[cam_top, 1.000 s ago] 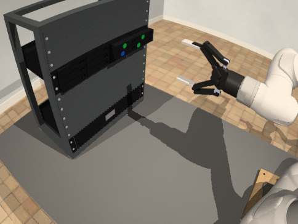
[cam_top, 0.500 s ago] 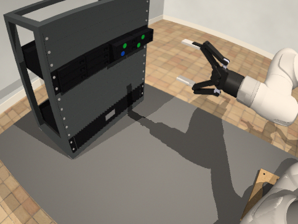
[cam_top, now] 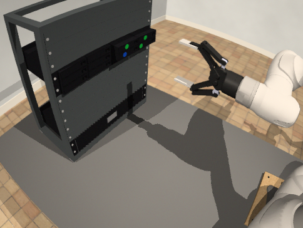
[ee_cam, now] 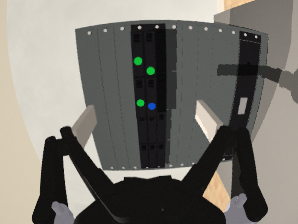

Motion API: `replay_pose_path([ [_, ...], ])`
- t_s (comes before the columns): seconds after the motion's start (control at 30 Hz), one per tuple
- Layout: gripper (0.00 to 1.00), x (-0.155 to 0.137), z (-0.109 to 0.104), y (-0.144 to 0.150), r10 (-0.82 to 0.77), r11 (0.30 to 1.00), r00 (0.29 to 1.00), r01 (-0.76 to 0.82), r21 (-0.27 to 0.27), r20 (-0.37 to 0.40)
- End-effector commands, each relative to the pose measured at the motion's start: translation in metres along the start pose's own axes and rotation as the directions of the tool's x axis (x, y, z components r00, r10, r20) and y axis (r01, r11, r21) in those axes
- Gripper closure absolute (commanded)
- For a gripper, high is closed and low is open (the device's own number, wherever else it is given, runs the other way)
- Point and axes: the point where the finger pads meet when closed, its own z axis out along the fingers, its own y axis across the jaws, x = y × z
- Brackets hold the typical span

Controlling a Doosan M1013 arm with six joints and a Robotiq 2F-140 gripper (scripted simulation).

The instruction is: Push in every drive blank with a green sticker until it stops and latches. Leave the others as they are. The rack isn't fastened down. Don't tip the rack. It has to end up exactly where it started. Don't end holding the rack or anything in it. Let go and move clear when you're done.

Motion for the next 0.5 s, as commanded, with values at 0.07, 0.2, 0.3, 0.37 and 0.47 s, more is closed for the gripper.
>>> replay_pose_path([
  [0.07,0.00,-0.005,0.009,0.000,0.000,1.000,1.000,0.000,0.001,-0.001],
  [0.2,0.00,-0.013,0.024,-0.001,0.000,1.000,1.000,0.000,0.001,-0.001],
  [0.3,0.00,-0.021,0.038,-0.001,0.000,1.000,1.000,0.000,0.001,-0.001],
  [0.37,0.00,-0.027,0.049,-0.001,0.000,1.000,1.000,0.000,0.001,-0.001],
  [0.47,0.00,-0.036,0.065,-0.001,0.000,1.000,1.000,0.000,0.001,-0.001],
])
